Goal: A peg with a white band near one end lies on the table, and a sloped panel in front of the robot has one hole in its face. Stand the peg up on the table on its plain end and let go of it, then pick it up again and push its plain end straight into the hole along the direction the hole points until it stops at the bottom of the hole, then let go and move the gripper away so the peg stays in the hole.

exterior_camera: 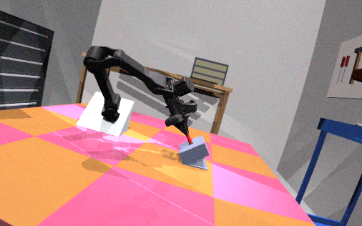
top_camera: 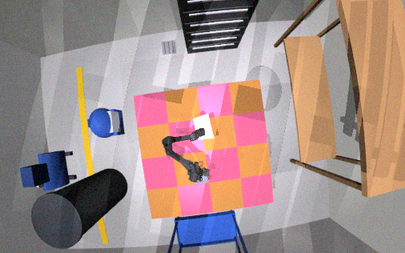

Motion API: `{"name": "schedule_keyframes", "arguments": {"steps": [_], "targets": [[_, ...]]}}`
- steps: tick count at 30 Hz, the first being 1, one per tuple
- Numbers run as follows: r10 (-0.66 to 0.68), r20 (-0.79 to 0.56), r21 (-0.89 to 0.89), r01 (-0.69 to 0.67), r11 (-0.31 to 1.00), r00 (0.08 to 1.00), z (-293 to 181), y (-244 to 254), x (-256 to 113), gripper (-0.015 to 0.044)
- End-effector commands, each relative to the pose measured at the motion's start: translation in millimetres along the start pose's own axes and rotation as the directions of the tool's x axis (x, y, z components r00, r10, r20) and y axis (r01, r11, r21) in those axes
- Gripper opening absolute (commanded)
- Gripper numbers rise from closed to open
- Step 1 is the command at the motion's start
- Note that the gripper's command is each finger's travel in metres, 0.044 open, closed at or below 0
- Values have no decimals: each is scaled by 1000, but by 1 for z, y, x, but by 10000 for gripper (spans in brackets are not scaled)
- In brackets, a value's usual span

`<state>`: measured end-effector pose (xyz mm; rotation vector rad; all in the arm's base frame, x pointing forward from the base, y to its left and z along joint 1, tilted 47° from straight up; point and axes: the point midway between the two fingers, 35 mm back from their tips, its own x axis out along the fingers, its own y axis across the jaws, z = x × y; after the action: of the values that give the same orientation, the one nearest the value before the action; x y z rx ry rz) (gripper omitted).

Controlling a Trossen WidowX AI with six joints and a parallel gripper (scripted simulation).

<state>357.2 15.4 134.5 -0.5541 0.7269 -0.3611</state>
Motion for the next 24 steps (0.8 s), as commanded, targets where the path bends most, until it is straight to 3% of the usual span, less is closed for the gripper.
{"name": "schedule_keyframes", "arguments": {"steps": [1,24], "targets": [[4,-2,-6,-4,1000,1000,-1,2,3,0],[3,-1,-6,-3,1000,1000,0,3,15,0]]}}
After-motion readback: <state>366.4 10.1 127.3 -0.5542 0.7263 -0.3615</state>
